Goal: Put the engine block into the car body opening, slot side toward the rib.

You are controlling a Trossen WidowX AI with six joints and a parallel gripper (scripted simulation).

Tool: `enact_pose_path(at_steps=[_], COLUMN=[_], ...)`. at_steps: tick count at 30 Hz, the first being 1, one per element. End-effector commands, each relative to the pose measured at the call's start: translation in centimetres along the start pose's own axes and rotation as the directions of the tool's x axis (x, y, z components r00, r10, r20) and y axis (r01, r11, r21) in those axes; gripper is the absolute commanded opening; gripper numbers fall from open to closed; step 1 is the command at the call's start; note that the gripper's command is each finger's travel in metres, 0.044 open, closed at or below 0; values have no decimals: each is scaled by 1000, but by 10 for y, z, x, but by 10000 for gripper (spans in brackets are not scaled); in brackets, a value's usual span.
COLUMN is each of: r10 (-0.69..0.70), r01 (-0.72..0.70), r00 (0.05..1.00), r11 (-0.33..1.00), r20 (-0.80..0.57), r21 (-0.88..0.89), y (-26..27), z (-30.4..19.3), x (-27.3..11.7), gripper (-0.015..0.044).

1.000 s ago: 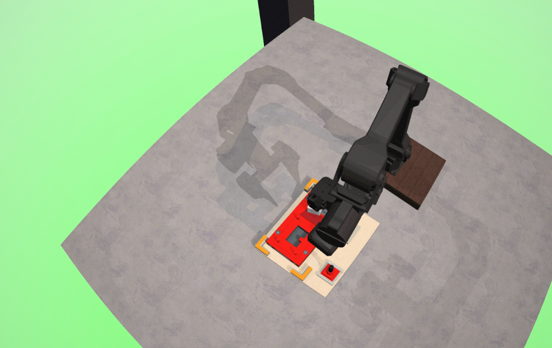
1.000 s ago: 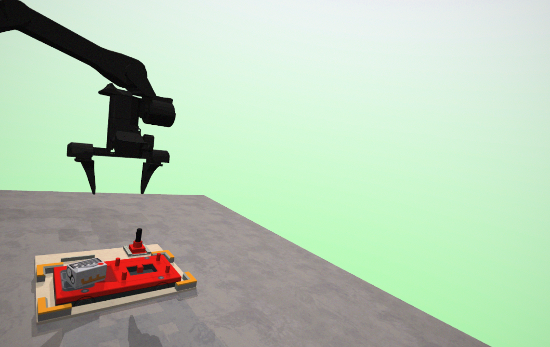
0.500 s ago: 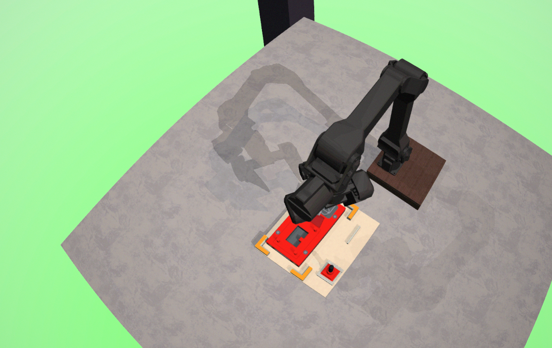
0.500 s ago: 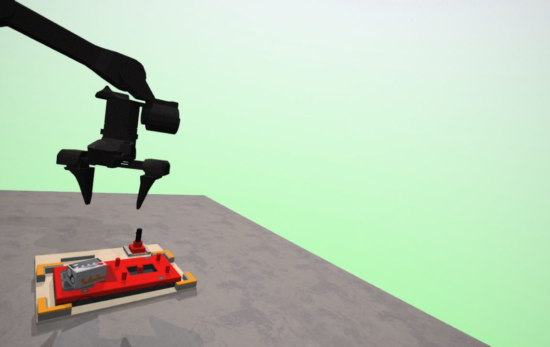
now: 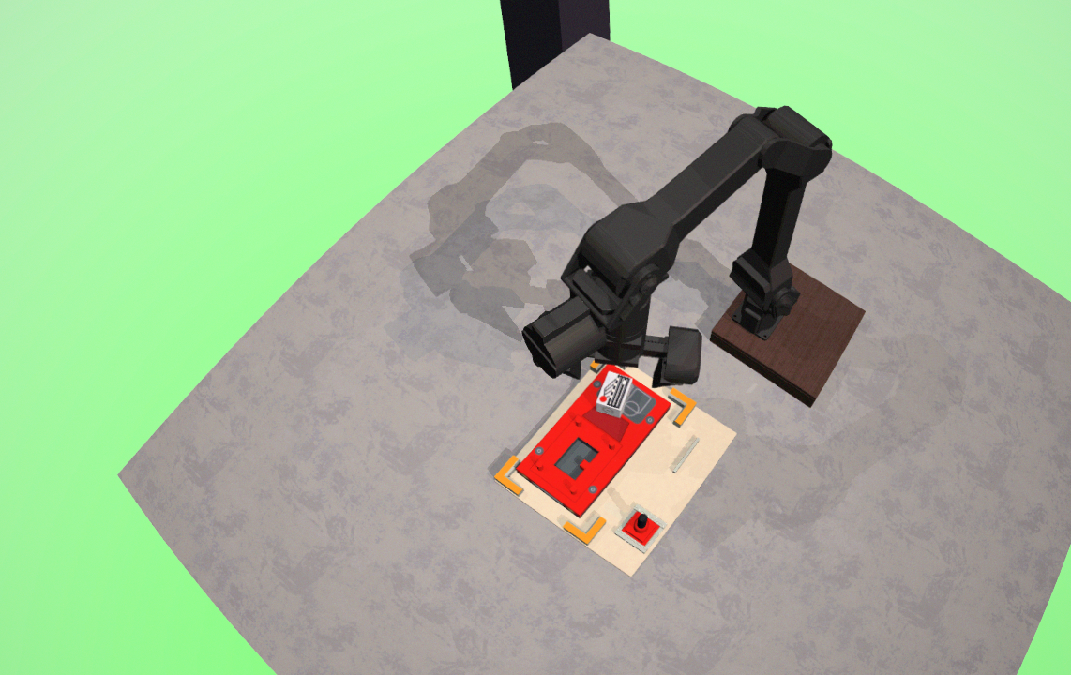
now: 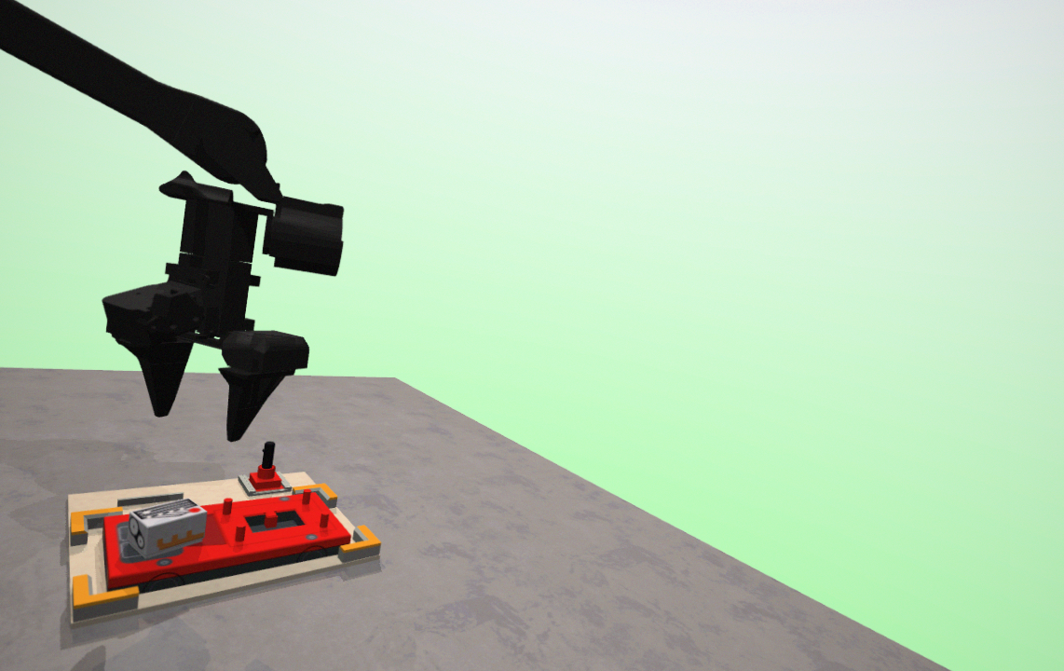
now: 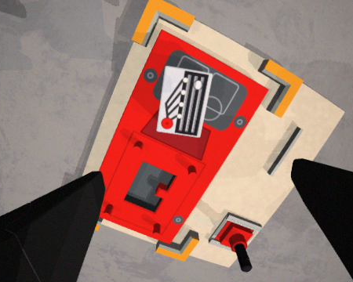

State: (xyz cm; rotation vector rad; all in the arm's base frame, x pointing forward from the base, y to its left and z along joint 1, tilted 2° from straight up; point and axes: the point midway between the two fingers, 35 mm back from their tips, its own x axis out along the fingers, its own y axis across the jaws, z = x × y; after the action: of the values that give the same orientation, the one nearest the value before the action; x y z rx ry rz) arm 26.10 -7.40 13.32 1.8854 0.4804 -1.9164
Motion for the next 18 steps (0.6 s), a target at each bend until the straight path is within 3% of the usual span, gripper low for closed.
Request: enact_pose_path(at_steps=[1,12,18], r10=[-14,-18,-18], r01=[16,20,20], r00=[1000,1000,1000], r11=[987,978,978], r20=[-8,-10,-10], r21=[158,207,207], y=[4,4,3], z=[14,23,23], x=[5,9,42], gripper=[440,440,440])
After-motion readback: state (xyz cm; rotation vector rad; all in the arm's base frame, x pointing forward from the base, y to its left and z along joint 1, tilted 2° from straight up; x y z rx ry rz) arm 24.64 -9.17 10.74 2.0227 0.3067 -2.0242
